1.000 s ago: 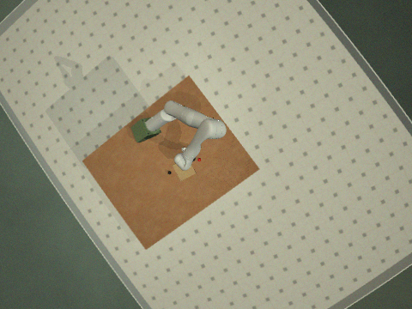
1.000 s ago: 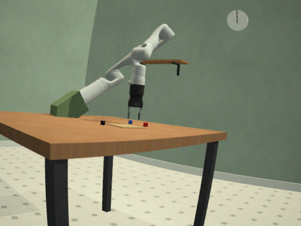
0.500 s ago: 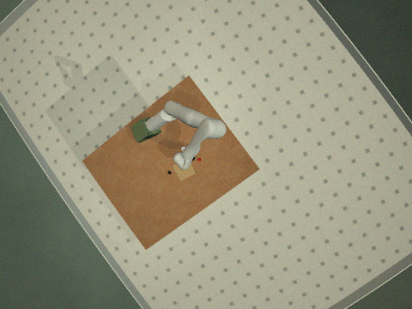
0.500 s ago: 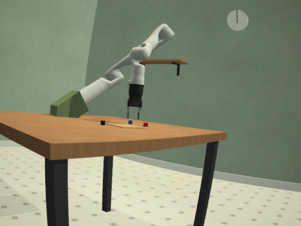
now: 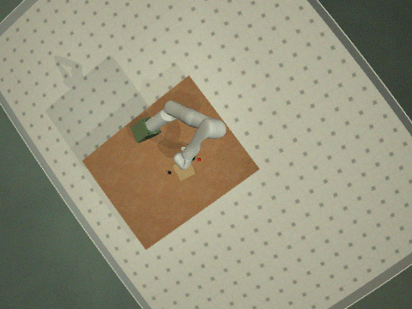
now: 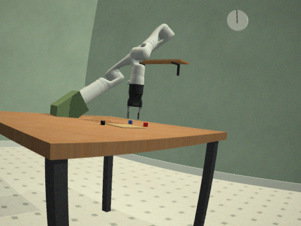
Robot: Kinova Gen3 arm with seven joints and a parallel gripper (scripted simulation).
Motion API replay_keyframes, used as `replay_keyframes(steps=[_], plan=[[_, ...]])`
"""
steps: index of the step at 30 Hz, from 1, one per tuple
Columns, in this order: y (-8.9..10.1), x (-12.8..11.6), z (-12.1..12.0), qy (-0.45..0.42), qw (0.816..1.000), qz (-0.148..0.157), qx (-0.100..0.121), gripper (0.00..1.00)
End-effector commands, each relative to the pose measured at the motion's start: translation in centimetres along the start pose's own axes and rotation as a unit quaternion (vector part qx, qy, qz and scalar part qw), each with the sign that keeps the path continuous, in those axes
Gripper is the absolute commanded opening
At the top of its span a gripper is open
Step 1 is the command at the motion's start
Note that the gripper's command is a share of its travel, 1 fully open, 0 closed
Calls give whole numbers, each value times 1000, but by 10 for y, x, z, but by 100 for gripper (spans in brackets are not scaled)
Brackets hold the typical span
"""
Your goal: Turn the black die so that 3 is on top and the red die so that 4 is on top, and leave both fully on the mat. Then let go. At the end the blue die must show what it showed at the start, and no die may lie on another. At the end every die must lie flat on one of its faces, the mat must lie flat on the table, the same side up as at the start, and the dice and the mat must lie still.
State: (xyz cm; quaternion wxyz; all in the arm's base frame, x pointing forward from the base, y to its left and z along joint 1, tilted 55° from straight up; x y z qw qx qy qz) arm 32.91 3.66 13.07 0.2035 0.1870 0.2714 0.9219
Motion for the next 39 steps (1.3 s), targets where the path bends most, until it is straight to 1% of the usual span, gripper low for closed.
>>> replay_keyframes(steps=[1,13,18,20,25,33,35,39], plan=[[0,0,0,0,1000,-1,0,100],[1,0,0,0,1000,-1,0,100],[3,0,0,0,1000,-1,0,100],[8,0,0,0,1000,-1,0,100],[30,0,0,0,1000,-1,0,100],[79,0,0,0,1000,-1,0,100],[79,0,0,0,1000,-1,0,100],[99,0,0,0,1000,-1,0,100]])
Point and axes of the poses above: the point where the finger pads meet when closed, its own y axis back along the fingers, its own z axis across the jaws, x = y × z, the point moved 1 cm from there along y, back along the fingers, and after that the axes turned 14 degrees about y, right-handed, at the moved point
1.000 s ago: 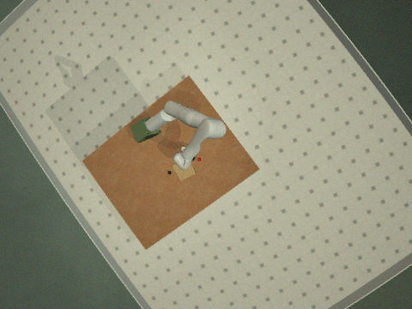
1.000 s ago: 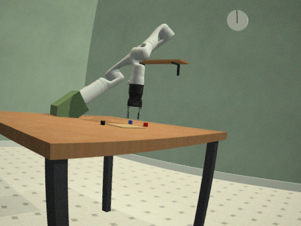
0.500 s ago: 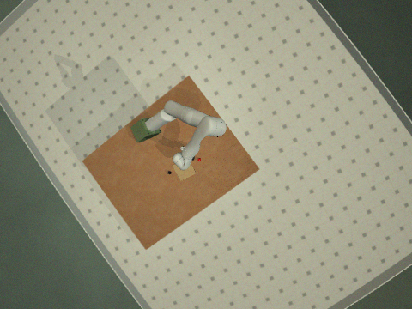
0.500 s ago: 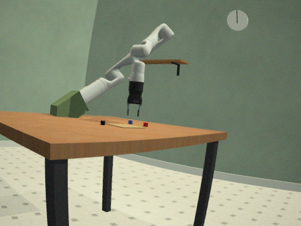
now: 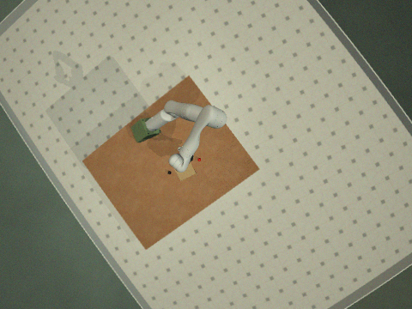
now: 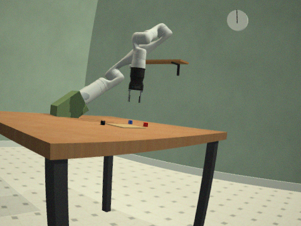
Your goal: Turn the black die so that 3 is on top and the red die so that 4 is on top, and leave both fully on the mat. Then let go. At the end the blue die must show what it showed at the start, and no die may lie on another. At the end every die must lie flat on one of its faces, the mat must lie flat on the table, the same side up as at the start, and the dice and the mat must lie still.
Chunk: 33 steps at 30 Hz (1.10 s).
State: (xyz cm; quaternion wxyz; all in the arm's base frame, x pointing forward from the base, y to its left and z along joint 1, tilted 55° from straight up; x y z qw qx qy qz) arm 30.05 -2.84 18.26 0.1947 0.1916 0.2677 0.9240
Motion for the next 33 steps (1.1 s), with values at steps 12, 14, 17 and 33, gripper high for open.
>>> replay_keyframes(steps=[12,14,17,33], plan=[[26,-5,0,2,1000,-11,1,100],[26,-5,0,2,1000,-11,1,100],[26,-5,0,2,1000,-11,1,100],[32,-94,-93,-10,1000,-14,-2,100]])
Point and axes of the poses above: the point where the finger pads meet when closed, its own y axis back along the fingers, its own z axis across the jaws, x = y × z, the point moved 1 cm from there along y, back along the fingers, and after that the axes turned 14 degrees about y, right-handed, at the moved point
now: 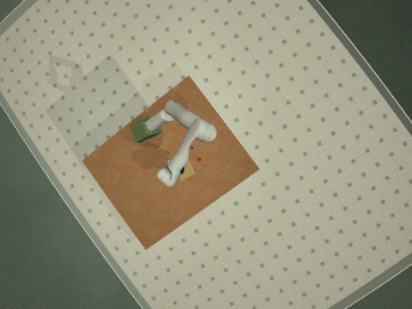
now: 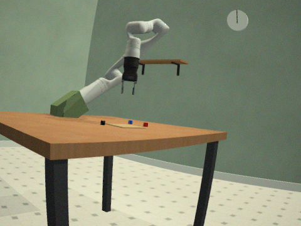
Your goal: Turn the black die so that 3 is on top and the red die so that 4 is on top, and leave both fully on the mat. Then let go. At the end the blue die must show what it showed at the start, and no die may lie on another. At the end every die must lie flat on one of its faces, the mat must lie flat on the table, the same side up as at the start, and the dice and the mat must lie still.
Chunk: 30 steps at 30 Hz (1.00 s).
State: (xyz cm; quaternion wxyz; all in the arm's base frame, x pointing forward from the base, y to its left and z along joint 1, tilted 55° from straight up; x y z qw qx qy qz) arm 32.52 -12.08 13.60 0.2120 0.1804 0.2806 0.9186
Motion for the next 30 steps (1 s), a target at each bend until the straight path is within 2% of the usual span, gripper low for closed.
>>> replay_keyframes(steps=[1,6,10,30], plan=[[-10,-27,-43,-19,1000,9,-9,100],[-21,-59,-105,-25,1000,10,-7,100],[-27,-68,-129,-27,1000,11,-6,100],[-28,-69,-132,-26,1000,11,-6,100]])
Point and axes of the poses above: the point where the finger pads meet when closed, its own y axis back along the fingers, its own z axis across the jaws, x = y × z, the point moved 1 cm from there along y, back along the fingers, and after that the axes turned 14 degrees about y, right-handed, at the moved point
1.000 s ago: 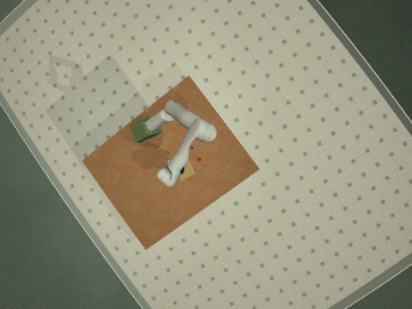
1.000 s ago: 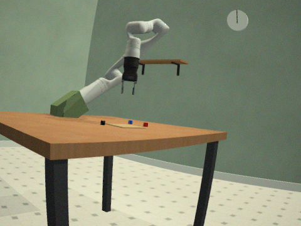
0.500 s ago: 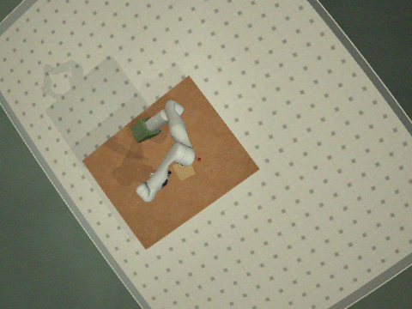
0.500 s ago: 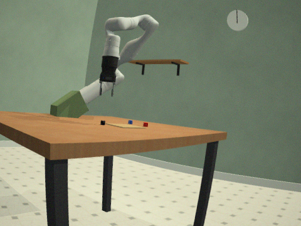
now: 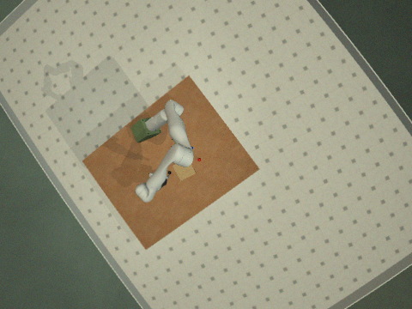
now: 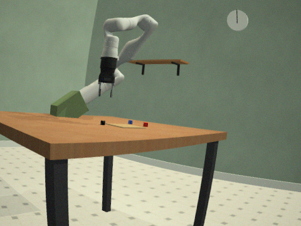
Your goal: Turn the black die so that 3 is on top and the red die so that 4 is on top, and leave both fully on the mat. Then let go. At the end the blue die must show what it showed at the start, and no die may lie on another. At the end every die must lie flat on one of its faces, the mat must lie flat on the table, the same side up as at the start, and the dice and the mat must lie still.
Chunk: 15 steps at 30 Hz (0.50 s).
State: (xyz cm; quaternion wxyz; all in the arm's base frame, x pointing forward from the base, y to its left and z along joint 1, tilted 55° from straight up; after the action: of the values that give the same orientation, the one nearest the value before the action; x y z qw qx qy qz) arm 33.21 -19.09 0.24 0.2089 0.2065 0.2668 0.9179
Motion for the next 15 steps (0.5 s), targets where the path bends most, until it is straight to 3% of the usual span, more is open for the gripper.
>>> replay_keyframes(steps=[1,15], plan=[[1,0,0,0,1000,-1,0,100],[-7,4,-3,91,996,3,0,100]])
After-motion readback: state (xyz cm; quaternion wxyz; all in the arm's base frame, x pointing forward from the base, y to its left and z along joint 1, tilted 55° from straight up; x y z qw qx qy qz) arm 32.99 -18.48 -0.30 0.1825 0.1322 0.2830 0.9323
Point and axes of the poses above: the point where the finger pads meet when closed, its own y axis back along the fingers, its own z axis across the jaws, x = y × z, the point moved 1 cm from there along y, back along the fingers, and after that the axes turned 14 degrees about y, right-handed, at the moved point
